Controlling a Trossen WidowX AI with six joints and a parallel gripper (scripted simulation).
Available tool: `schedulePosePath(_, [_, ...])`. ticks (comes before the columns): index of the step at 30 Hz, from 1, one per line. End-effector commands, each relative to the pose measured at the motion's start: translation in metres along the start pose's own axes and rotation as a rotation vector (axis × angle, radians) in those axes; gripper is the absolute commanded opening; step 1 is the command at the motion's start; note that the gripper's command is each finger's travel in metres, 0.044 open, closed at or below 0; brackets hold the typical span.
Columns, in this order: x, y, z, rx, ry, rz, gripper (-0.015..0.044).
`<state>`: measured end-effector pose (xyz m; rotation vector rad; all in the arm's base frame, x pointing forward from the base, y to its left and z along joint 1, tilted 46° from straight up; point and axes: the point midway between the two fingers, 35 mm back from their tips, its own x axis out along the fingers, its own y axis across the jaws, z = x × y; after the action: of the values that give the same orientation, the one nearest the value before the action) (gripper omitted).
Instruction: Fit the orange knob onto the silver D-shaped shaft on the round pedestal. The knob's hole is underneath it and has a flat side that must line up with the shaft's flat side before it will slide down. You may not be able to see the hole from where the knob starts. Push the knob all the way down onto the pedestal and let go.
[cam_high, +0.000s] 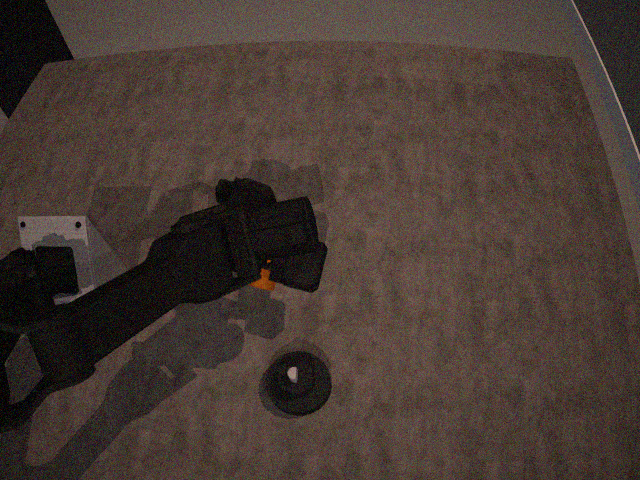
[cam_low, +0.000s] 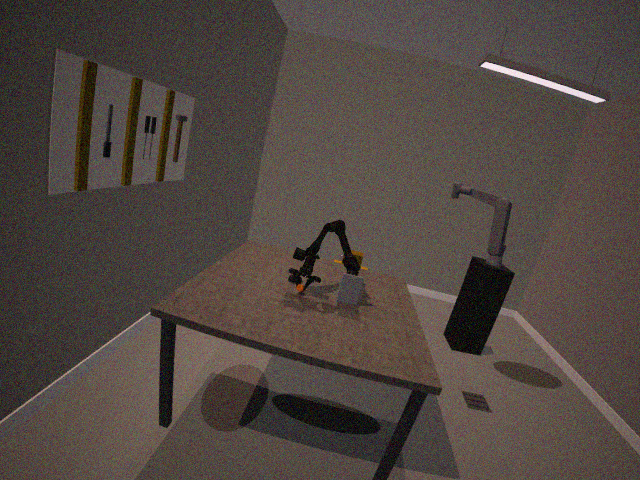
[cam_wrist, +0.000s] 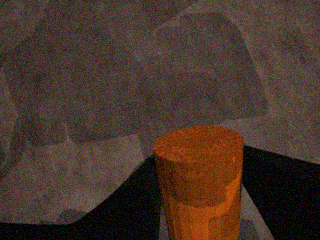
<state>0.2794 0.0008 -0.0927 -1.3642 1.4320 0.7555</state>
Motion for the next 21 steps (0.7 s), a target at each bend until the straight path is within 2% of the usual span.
schedulePosePath(1, [-0.004,0.001,-0.004,-0.004,-0.078,-0.001,0.0179])
schedulePosePath(21, [-0.014,0.001,-0.023,-0.007,-0.417,0.002,0.0179])
